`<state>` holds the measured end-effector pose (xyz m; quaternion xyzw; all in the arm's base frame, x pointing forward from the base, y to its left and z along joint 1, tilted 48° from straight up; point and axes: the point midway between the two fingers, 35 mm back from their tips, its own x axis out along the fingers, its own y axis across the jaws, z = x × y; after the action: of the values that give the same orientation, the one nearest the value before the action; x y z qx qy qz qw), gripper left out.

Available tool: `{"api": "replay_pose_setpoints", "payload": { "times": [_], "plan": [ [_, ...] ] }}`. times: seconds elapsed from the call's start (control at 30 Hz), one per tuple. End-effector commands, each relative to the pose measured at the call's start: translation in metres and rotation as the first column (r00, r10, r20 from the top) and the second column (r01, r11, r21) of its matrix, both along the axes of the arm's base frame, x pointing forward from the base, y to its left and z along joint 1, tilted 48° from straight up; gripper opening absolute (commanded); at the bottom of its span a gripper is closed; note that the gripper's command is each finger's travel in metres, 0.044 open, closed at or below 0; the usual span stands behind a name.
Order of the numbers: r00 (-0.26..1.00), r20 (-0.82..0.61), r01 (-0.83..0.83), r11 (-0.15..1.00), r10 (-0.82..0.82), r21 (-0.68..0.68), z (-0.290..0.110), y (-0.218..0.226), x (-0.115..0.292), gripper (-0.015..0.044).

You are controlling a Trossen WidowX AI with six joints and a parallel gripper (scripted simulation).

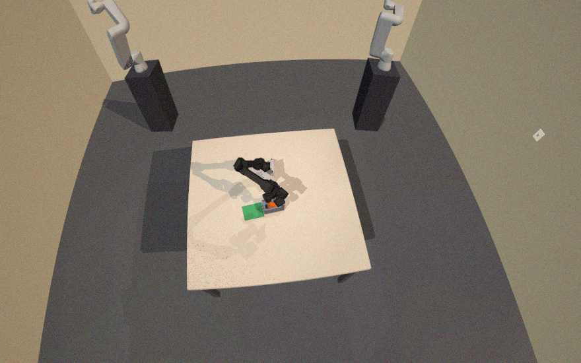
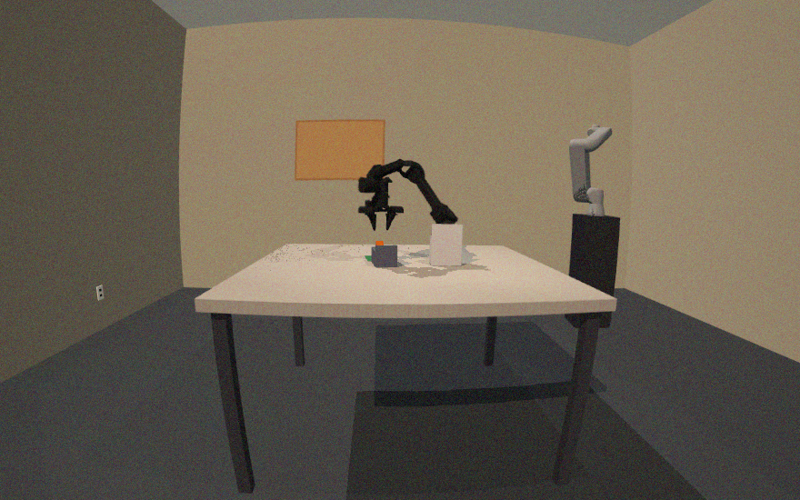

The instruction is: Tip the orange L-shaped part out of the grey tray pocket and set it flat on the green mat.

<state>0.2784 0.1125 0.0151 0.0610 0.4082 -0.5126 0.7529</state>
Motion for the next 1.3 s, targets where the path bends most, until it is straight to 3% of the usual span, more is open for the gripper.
{"api": "replay_pose_setpoints", "payload": {
  "times": [0.0, 1.27],
  "plan": [
    [0.949, 0.226, 0.209, 0.976, -0.218, 0.06, 0.013, -0.011, 0.004, 0.028],
    [0.949, 0.227, 0.209, 0.976, -0.217, 0.059, -0.033, -0.061, 0.015, 0.028]
  ]
}}
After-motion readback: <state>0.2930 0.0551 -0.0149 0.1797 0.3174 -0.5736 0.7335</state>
